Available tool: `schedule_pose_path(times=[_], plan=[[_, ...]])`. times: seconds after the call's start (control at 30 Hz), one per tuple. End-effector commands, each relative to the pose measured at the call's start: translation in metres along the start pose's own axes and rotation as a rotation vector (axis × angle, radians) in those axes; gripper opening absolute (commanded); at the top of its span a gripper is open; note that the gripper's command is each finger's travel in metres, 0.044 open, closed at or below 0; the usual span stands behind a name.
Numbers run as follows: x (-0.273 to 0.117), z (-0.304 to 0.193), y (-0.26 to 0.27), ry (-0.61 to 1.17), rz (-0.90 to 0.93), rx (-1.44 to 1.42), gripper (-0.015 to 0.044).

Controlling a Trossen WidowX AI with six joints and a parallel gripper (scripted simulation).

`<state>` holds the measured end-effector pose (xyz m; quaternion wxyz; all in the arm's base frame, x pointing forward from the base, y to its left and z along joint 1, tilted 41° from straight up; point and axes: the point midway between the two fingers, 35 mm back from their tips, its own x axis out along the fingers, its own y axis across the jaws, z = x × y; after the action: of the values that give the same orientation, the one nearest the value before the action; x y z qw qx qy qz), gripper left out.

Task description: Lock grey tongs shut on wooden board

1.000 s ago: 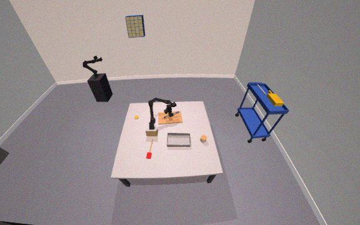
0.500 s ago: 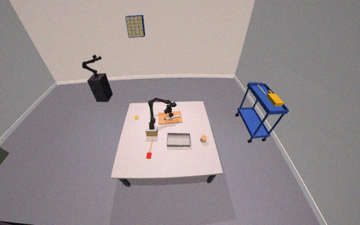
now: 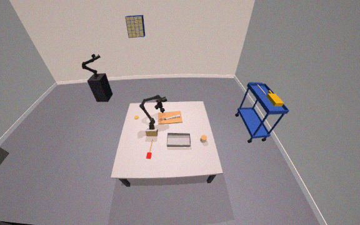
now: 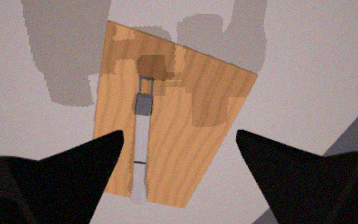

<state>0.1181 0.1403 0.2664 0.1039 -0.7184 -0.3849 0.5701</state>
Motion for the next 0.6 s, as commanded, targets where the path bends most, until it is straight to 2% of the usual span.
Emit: schedule_pose_path(times=[0.0, 0.2, 0.37, 0.57], plan=[[-0.013, 0.032, -0.005, 0.009, 0.002, -0.009, 0.0440], [-0.015, 0.032, -0.006, 0.021, 0.008, -0.012, 0.0440], [-0.049, 0.029, -0.012, 0.213, 0.107, -0.066, 0.0440], [-0.051, 0.029, -0.012, 0.228, 0.115, -0.070, 0.0440]])
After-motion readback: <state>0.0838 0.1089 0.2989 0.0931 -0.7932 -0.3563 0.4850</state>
